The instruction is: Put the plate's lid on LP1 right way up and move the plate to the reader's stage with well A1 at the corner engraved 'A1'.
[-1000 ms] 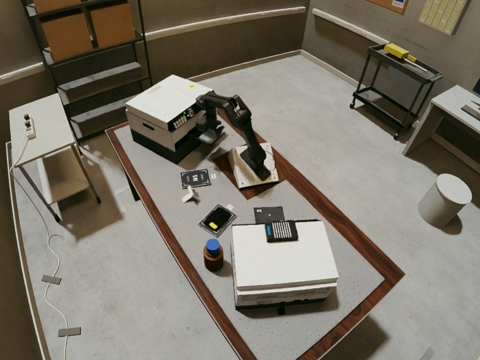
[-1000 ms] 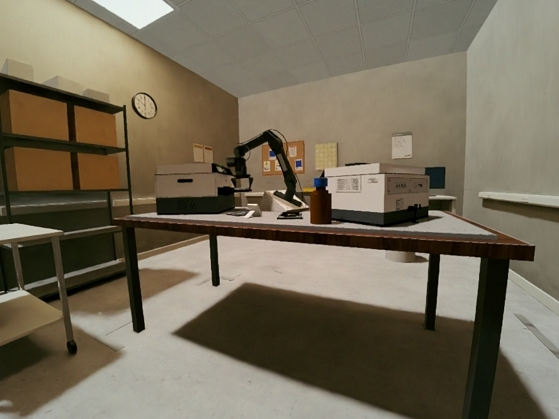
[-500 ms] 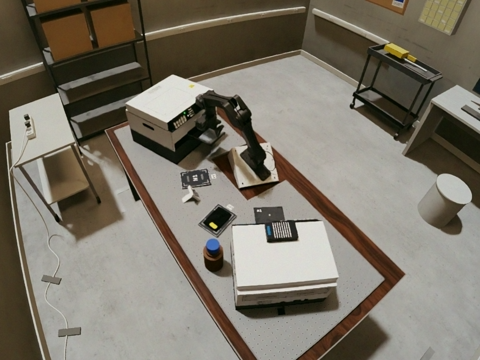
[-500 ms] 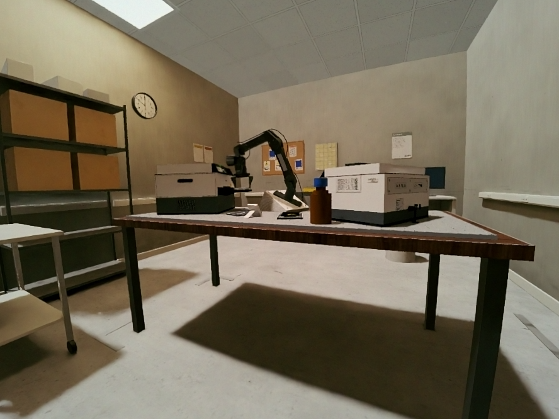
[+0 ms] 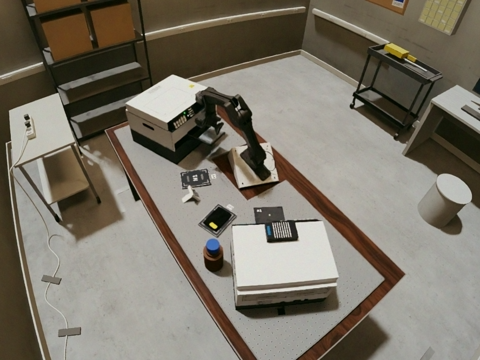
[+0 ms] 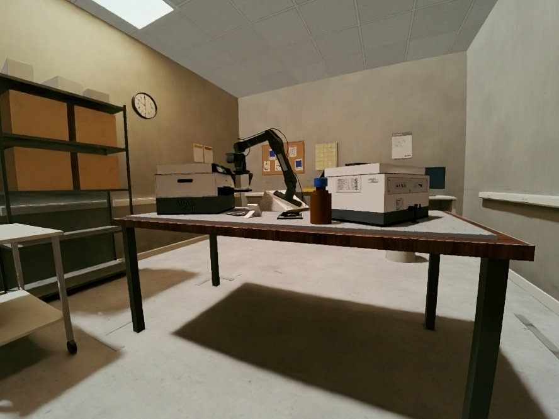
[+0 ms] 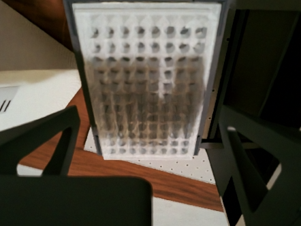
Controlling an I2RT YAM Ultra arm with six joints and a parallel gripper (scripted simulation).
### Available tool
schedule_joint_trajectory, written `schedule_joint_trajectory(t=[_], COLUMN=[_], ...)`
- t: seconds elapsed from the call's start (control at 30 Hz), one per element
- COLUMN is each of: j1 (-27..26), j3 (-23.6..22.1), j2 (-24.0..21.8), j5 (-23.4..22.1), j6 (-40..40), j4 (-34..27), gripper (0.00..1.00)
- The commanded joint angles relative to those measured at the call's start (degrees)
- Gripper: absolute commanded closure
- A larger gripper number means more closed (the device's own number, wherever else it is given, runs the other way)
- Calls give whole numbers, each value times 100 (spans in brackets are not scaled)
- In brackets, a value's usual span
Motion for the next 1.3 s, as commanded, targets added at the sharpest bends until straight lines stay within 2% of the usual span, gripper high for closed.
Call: schedule_joint_trajectory(t=[0.0, 1.27], j1=[-137, -302], j3=[303, 1473], j2=[-186, 73], j5=[12, 85], j6=[-82, -233], j4=[-250, -1317], gripper=[0, 0])
